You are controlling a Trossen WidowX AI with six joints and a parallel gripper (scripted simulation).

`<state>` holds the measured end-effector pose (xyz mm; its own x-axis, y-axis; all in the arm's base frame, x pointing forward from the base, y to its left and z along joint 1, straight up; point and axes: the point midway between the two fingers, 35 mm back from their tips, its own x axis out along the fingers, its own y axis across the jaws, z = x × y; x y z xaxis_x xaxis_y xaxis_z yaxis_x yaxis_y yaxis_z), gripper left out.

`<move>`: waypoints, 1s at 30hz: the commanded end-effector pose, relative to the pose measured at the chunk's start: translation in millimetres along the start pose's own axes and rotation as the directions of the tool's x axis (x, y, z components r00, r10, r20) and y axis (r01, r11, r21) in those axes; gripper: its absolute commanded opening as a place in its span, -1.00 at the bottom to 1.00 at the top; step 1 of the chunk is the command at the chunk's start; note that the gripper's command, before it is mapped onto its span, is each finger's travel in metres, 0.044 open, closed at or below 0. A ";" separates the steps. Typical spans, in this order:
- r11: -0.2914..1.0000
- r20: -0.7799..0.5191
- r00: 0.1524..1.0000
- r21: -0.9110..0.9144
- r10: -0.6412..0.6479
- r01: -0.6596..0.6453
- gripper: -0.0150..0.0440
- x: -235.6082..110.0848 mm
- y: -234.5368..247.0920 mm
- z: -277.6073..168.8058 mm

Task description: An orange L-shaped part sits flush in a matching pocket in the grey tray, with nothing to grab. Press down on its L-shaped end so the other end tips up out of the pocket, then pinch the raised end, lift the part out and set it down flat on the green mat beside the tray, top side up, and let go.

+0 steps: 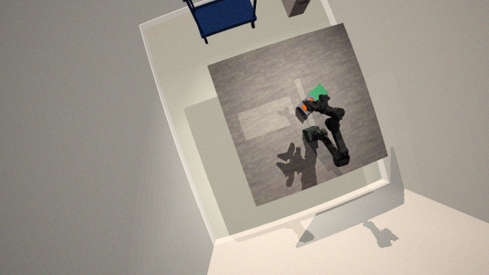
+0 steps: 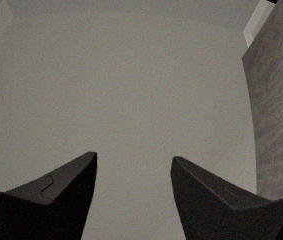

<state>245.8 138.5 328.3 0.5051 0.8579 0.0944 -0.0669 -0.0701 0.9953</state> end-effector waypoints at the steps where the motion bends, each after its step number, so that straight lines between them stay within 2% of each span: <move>1: 0.935 0.181 0.939 -0.151 -0.293 0.321 0.12 11.8 -67.8 43.7; 7: 0.731 0.225 0.784 -0.284 -0.579 0.621 0.12 0.5 -130.0 55.7; 10: 0.566 0.211 0.661 -0.372 -0.720 0.736 0.12 -12.9 -160.5 54.3; 13: 0.376 0.175 0.508 -0.483 -0.844 0.791 0.12 -31.4 -187.5 48.4; 17: 0.130 0.099 0.259 -0.663 -0.961 0.737 0.12 -63.6 -214.9 34.7; 21: -0.019 0.011 -0.019 -0.848 -1.000 0.530 0.12 -100.7 -227.8 18.2; 22: -0.028 -0.002 -0.060 -0.871 -0.998 0.490 0.12 -106.3 -228.4 15.8; 30: -0.030 -0.006 -0.073 -0.879 -0.997 0.476 0.12 -108.1 -228.5 15.0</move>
<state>227.7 61.4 92.0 0.0855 0.0755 -0.9935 -0.4207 0.9066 0.0327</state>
